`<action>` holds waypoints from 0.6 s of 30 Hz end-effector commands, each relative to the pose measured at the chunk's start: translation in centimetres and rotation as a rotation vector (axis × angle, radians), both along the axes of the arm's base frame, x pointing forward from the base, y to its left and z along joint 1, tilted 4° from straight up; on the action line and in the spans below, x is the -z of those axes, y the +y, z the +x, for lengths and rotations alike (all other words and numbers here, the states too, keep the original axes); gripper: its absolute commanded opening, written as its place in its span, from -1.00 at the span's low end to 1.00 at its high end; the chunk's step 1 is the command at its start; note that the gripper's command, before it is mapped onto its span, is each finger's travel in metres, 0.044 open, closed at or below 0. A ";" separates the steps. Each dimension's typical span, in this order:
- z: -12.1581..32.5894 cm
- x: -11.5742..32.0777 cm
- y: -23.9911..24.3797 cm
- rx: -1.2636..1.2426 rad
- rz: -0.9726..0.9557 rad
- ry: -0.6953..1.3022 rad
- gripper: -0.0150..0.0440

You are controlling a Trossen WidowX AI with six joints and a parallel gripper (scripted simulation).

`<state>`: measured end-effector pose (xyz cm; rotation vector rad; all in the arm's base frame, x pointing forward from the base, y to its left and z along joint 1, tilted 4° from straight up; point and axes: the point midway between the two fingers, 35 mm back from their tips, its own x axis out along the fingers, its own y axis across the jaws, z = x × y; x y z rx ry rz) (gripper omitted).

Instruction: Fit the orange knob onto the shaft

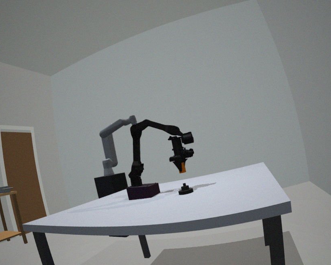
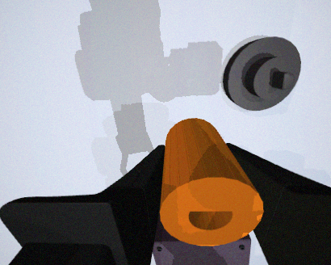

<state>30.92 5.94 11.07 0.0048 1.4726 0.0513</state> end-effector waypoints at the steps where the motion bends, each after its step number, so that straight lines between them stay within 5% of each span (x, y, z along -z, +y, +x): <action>1: 0.9 0.1 -1.1 -0.003 0.003 -0.010 -0.49; 18: 2.9 1.6 -5.8 -0.003 -0.003 -0.009 -0.49</action>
